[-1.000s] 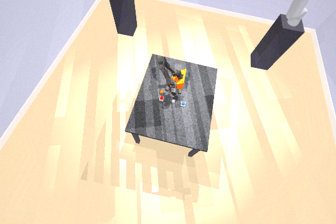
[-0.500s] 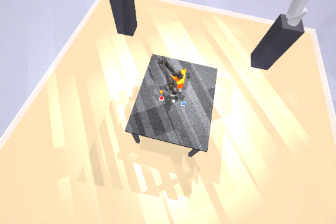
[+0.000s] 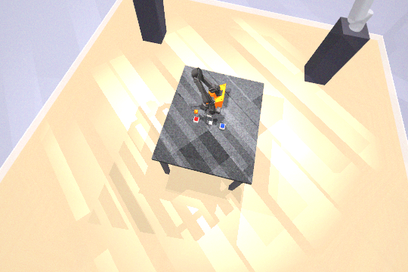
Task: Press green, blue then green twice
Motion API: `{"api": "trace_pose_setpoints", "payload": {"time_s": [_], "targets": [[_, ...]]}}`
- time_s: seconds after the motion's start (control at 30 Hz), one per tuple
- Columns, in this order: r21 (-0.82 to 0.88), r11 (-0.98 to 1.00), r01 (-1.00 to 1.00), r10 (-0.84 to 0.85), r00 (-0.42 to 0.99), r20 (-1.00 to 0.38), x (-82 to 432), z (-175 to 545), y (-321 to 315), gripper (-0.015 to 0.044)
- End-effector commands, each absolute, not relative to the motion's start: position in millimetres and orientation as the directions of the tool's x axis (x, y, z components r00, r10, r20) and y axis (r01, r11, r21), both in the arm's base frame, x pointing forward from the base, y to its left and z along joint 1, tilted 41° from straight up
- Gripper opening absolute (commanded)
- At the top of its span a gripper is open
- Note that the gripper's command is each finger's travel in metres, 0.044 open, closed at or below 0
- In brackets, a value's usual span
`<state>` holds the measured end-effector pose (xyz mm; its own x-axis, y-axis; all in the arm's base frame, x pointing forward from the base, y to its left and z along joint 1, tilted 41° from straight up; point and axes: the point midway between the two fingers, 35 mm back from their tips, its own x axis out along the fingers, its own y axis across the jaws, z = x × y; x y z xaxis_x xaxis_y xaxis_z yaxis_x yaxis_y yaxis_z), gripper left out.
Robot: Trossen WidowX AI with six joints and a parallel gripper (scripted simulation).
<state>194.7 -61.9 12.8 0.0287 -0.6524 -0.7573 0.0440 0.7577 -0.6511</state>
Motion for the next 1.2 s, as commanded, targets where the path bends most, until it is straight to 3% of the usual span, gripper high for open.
{"api": "trace_pose_setpoints", "payload": {"time_s": [0.0,0.97,1.17], "targets": [[-0.651,0.758,0.039,-0.652,0.027,-0.758,194,8,-66,0.002],[-0.653,0.757,0.04,-0.654,0.027,-0.756,194,-5,-77,0.002],[-0.651,0.758,0.04,-0.652,0.027,-0.758,193,21,-55,0.002]]}}
